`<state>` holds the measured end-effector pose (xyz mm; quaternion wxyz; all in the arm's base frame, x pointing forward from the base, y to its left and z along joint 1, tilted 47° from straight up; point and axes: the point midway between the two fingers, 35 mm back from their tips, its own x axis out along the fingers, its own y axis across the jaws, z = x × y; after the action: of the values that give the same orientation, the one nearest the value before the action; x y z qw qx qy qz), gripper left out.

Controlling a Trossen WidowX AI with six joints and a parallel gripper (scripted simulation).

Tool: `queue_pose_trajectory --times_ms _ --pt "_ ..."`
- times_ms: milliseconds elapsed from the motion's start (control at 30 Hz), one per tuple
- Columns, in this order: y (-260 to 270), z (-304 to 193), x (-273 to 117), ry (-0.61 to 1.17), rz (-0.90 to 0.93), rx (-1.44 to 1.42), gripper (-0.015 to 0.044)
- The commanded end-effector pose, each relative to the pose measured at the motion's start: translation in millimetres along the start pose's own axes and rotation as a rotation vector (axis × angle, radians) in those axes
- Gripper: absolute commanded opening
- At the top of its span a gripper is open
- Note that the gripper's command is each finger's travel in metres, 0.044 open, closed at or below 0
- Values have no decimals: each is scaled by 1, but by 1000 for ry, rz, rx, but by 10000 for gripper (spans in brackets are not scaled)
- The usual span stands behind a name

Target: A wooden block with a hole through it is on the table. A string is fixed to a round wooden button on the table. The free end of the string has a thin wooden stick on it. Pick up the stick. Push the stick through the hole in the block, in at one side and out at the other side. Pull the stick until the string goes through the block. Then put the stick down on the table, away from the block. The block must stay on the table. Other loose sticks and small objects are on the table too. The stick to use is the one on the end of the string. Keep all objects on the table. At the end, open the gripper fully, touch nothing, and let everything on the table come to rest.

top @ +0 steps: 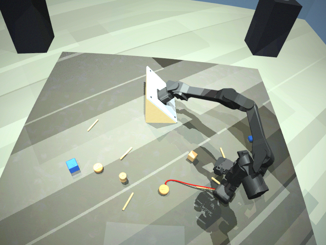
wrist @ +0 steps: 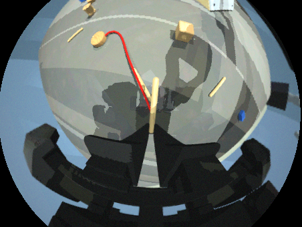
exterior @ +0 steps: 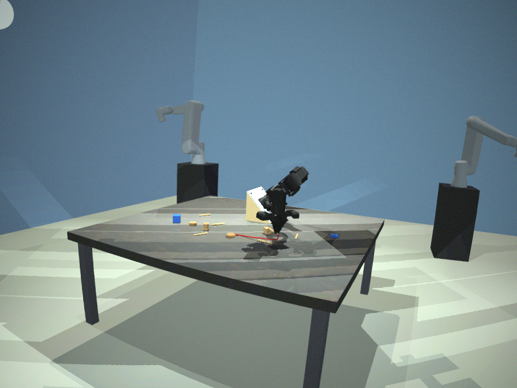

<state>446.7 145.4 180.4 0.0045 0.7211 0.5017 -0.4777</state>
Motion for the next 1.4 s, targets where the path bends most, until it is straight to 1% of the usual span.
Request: queue_pose_trajectory --times_ms 0,400,1367 --pt "-5 -6 -2 15 -6 -2 0" --pt "-10 -11 -1 29 -11 -1 0" --pt "-33 -2 22 27 -12 0 0"
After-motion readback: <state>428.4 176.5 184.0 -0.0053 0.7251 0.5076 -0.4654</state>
